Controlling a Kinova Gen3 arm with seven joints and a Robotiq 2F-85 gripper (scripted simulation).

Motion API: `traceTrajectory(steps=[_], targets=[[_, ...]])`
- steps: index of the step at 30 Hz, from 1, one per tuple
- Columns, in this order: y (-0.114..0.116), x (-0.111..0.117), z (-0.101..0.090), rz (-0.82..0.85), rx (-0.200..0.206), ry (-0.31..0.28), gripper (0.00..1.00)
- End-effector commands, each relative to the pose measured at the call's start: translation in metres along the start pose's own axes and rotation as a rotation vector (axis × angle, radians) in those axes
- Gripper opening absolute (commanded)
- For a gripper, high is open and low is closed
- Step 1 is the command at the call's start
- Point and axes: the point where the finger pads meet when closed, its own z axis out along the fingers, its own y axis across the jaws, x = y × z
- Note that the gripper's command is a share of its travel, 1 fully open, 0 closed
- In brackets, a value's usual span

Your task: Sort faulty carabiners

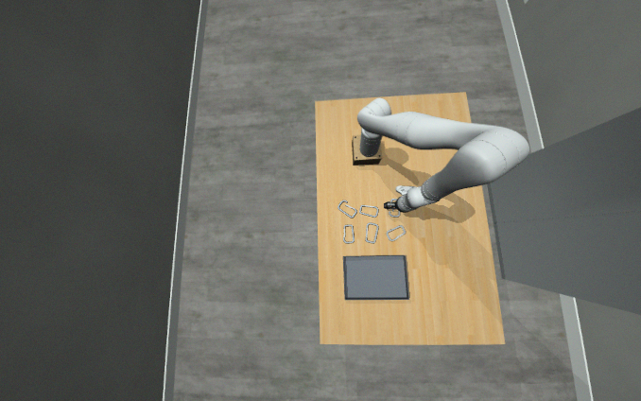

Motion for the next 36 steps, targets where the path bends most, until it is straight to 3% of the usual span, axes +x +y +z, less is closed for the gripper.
traceTrajectory(steps=[1, 8, 9, 16, 36], targets=[[0.0, 0.0, 0.0, 0.0, -0.001, -0.001, 1.0], [0.0, 0.0, 0.0, 0.0, -0.001, -0.001, 1.0], [0.002, 0.0, -0.07, -0.006, 0.001, 0.005, 1.0], [0.003, 0.0, -0.083, -0.006, 0.001, 0.005, 1.0], [0.003, 0.0, -0.083, -0.007, 0.001, 0.005, 1.0]])
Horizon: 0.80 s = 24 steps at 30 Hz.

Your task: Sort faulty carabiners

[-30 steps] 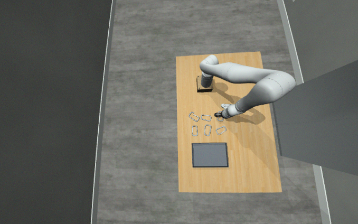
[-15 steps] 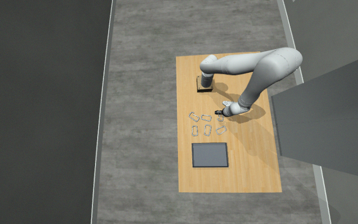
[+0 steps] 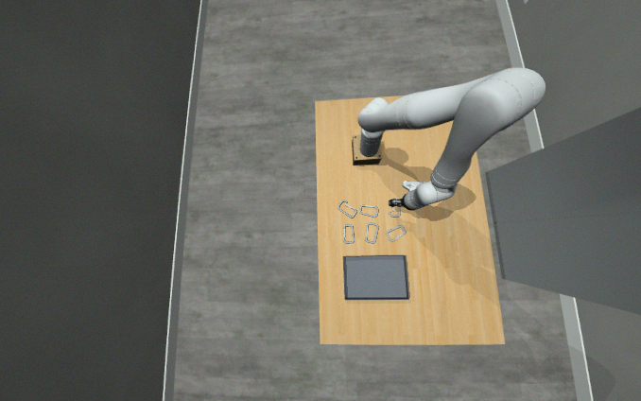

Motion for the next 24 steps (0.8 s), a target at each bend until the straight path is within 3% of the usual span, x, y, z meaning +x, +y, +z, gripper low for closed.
traceTrajectory(steps=[1, 23, 24], targets=[[0.001, 0.0, -0.001, -0.001, -0.001, -0.002, 1.0], [0.0, 0.0, -0.001, 0.0, -0.001, -0.001, 1.0], [-0.051, -0.031, -0.005, -0.029, -0.001, -0.001, 1.0]])
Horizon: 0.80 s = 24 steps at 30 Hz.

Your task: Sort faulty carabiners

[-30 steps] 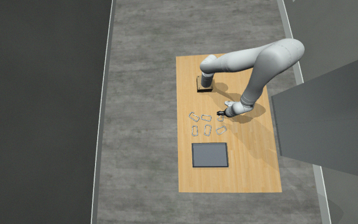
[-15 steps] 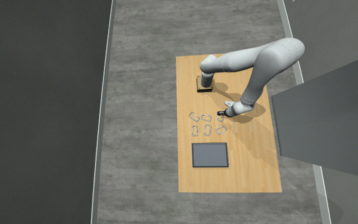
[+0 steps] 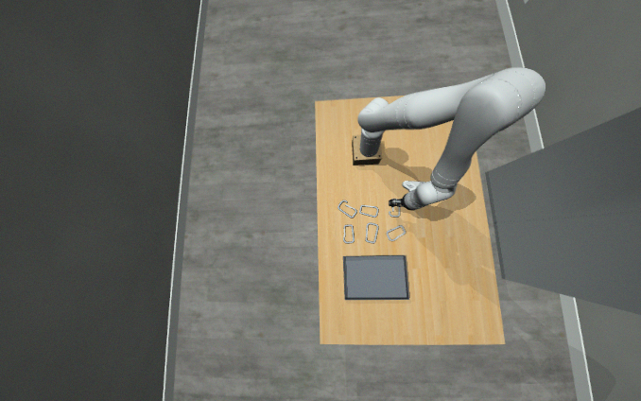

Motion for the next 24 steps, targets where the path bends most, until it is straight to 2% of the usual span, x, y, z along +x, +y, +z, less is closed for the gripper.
traceTrajectory(steps=[1, 16, 17, 24], targets=[[-0.051, -0.031, -0.005, -0.028, -0.001, -0.001, 1.0], [-0.051, -0.031, -0.005, -0.028, -0.001, -0.001, 1.0], [-0.098, -0.059, -0.009, -0.067, 0.001, -0.001, 1.0], [-0.098, -0.059, -0.009, -0.067, 0.001, -0.001, 1.0]])
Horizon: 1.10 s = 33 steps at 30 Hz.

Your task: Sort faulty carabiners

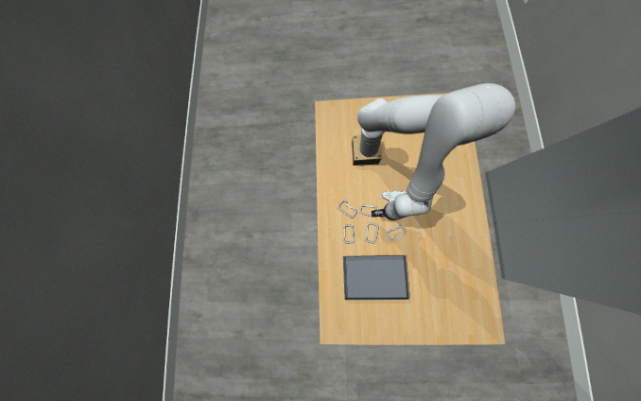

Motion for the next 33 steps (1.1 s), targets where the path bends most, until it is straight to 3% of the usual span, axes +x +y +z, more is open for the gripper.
traceTrajectory(steps=[1, 9, 10, 26, 27, 33], targets=[[-0.022, -0.012, -0.002, 0.031, -0.014, -0.001, 1.0], [-0.022, -0.012, -0.002, 0.031, -0.014, -0.001, 1.0], [-0.072, -0.036, -0.005, 0.0, -0.015, -0.001, 1.0], [-0.072, -0.036, -0.005, 0.0, -0.015, -0.001, 1.0], [-0.123, -0.06, -0.009, -0.01, -0.014, -0.002, 1.0], [-0.123, -0.06, -0.009, -0.01, -0.014, -0.002, 1.0]])
